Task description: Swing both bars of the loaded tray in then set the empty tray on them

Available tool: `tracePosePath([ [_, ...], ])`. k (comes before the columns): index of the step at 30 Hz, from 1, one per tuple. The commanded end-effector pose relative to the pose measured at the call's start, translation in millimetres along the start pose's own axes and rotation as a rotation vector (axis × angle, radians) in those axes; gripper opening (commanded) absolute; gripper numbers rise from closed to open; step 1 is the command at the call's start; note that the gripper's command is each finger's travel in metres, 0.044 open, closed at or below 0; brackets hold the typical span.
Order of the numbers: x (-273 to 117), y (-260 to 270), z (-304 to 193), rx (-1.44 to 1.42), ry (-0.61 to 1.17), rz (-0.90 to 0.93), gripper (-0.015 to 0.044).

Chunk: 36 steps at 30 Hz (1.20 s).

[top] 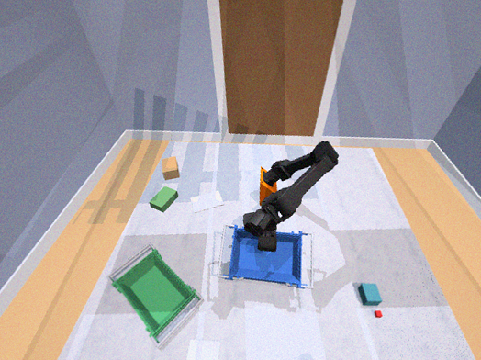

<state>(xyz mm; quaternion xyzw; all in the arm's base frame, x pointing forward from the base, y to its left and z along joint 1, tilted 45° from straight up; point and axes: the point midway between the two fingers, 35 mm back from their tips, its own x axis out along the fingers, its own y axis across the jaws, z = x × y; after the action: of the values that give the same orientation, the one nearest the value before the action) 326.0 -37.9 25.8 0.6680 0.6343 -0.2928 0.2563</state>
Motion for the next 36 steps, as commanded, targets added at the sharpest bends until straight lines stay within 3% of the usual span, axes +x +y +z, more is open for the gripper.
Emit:
tracePosePath([
  [1, 2, -3, -1, -0.002, -0.001, 0.002, 0.0000],
  [36, 21, -16, -1, -0.002, 0.000, 0.002, 0.0000],
])
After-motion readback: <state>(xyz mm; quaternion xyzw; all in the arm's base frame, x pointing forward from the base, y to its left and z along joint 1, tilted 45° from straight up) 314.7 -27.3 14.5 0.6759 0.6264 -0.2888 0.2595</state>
